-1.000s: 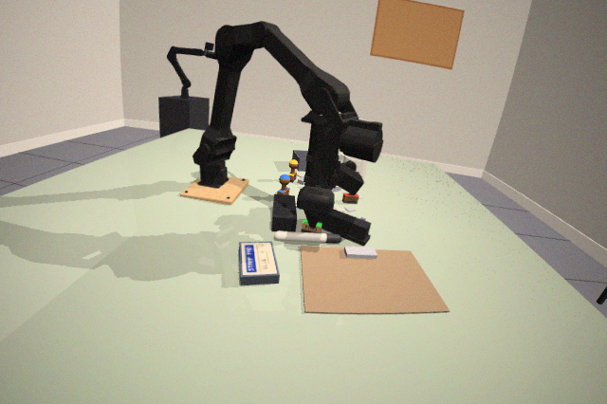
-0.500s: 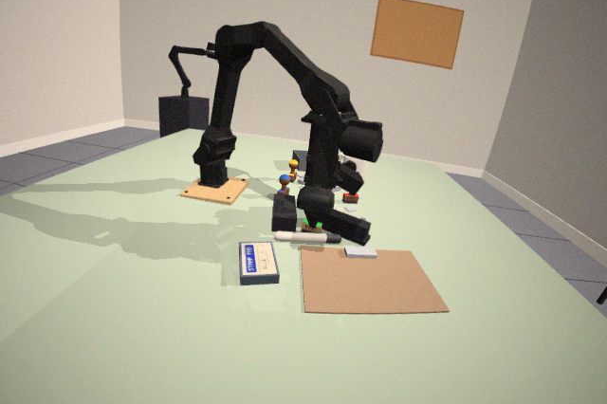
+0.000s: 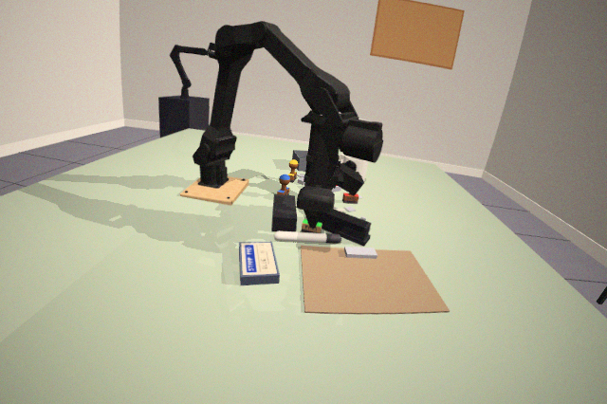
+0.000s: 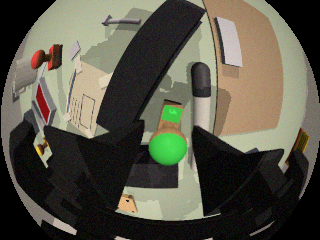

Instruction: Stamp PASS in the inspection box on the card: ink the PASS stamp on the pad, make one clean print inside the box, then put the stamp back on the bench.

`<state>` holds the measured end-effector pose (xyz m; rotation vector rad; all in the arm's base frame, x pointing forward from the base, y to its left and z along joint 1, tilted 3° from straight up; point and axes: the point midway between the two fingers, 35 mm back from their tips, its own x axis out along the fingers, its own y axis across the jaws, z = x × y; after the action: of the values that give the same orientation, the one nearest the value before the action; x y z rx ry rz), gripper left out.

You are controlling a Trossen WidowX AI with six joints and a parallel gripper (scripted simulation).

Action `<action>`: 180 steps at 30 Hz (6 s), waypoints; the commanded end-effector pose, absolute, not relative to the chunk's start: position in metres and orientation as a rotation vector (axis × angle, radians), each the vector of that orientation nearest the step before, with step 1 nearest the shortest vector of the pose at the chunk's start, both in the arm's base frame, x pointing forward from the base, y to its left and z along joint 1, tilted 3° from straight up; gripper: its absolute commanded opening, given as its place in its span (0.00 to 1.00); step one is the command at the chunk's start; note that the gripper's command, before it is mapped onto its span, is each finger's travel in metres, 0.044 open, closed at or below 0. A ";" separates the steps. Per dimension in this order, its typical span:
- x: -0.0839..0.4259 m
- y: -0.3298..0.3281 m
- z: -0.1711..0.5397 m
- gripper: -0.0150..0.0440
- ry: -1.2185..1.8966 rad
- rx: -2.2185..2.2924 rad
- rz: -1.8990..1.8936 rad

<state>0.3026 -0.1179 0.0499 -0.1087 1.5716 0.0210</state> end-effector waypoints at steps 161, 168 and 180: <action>0.305 -0.116 0.085 0.25 1.571 -0.097 0.033; 0.304 -0.116 0.089 0.25 1.571 -0.096 0.035; 0.304 -0.116 0.094 0.25 1.571 -0.094 0.037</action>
<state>0.3032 -0.1163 0.0914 -0.0978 1.5775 0.0330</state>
